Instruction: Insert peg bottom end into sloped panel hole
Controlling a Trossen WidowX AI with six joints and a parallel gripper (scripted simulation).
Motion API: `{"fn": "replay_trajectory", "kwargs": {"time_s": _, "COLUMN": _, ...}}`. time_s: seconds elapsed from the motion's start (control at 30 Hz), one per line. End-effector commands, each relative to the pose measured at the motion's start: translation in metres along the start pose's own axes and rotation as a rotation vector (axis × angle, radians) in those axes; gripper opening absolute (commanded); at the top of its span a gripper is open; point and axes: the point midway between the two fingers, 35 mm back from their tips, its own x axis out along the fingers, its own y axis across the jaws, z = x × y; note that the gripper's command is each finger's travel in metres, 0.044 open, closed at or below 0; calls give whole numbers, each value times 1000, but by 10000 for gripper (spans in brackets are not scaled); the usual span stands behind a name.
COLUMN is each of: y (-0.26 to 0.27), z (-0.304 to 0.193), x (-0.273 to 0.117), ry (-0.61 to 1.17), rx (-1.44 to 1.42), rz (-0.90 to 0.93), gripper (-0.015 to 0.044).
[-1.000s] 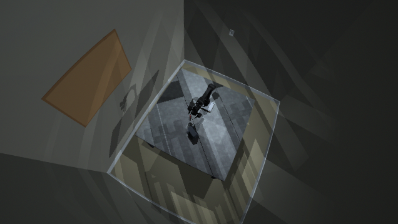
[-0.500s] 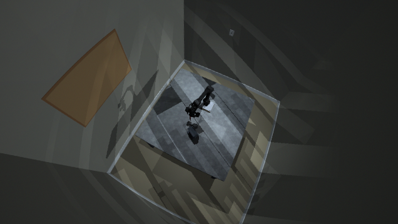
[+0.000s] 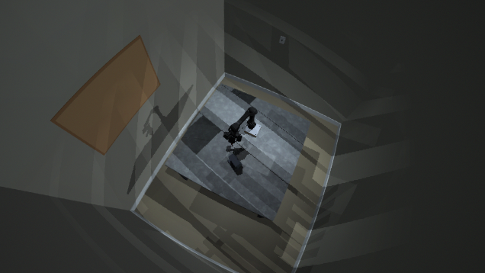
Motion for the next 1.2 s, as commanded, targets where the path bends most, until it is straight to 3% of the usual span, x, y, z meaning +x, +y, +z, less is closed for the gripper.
{"fn": "replay_trajectory", "kwargs": {"time_s": 0.0, "y": -4, "z": -4, "x": 8, "ry": 43, "rx": -38, "rz": 52, "gripper": 440}}
{"fn": "replay_trajectory", "kwargs": {"time_s": 1.17, "y": -2, "z": -8, "x": 55, "ry": 57, "rx": -50, "rz": 69, "gripper": 440}}
